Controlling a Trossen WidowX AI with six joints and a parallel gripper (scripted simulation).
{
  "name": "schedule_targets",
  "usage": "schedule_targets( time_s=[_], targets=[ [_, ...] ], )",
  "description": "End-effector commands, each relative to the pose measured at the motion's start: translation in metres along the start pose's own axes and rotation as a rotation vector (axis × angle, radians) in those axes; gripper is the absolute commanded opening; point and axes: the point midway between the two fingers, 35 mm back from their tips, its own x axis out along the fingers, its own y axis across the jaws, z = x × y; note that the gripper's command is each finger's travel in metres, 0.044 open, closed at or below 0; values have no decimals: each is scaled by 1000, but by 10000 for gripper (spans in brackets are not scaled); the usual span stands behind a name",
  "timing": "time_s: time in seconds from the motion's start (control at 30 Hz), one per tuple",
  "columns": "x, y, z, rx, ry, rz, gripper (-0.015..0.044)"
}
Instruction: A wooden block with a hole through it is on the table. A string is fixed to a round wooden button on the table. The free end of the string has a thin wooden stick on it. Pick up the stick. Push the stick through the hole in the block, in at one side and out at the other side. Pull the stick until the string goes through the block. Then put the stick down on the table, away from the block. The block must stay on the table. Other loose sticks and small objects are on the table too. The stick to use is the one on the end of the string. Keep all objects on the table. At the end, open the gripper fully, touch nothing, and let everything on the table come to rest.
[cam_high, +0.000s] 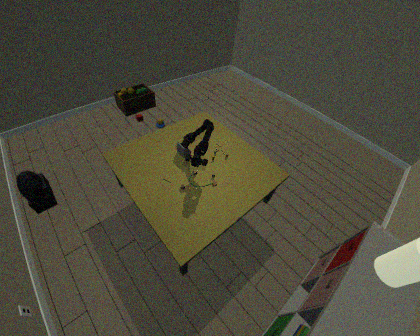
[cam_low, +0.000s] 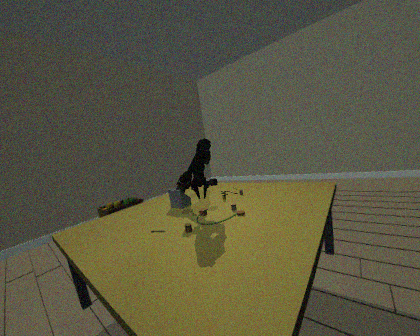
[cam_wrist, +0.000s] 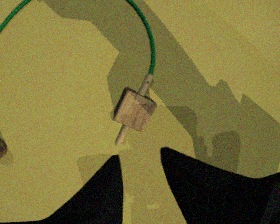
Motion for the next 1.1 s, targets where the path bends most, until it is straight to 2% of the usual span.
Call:
schedule_targets(
  time_s=[0.0, 0.53, 1.07],
  targets=[
    [-4, 9, -12, 580, 5, 17, 122],
    [-3, 9, -12, 580, 5, 17, 122],
    [22, 11, -10, 580, 3, 18, 122]
  ],
)
